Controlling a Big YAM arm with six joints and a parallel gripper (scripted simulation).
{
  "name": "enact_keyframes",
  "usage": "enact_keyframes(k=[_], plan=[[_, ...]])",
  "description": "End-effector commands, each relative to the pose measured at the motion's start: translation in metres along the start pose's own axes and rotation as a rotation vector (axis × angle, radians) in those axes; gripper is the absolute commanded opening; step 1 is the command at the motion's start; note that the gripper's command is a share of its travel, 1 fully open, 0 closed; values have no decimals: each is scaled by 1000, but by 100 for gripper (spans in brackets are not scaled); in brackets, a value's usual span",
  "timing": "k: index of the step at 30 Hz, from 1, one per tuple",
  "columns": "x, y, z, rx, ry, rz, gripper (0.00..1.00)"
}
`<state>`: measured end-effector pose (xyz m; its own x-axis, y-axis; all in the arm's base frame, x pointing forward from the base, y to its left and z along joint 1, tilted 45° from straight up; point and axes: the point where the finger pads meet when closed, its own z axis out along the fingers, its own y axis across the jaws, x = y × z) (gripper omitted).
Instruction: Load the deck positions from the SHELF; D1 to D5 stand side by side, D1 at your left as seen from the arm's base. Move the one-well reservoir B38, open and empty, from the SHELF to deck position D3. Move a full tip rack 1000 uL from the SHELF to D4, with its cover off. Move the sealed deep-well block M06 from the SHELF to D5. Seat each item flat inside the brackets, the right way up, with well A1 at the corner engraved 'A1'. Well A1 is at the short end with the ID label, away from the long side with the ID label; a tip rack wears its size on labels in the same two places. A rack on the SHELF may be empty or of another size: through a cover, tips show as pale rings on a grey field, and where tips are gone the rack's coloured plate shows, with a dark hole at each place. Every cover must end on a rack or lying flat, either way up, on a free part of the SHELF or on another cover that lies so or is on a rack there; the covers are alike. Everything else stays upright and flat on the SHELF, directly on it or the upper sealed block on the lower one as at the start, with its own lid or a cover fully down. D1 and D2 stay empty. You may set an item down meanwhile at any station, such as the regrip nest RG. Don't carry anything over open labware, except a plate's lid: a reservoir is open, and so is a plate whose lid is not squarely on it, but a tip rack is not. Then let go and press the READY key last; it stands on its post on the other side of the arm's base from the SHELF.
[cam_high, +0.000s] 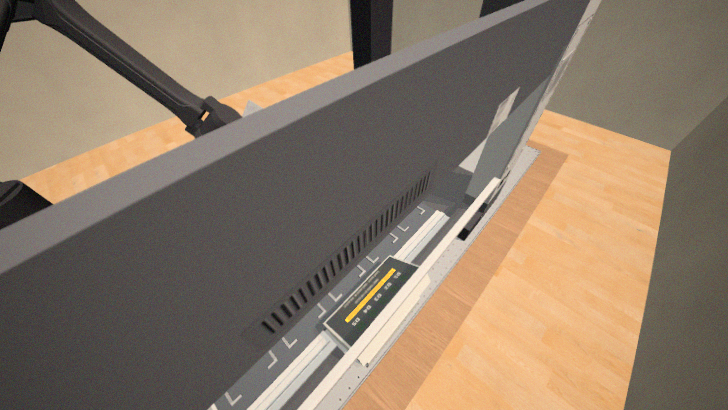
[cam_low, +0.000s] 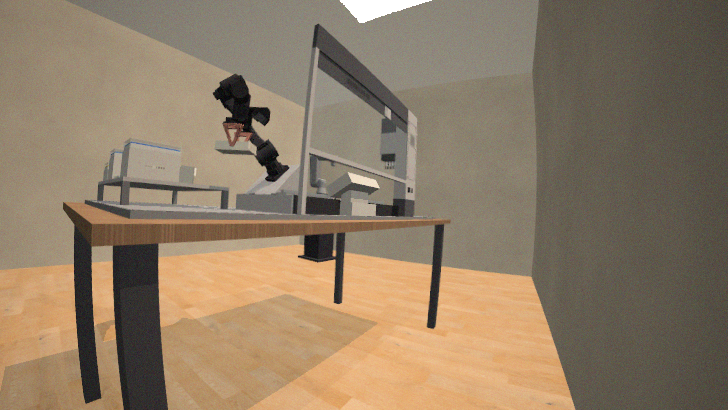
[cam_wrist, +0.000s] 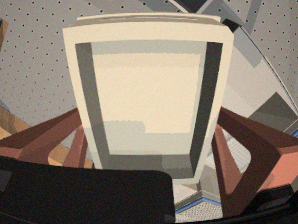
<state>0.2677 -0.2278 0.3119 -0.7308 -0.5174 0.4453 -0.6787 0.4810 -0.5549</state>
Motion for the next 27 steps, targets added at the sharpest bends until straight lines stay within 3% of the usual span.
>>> enact_keyframes(k=[1, 11, 27], plan=[[7, -20, -23, 52, -20, -84, 0], [7, -20, -23, 53, -16, -234, 0], [7, -20, -23, 54, -15, -232, 0]])
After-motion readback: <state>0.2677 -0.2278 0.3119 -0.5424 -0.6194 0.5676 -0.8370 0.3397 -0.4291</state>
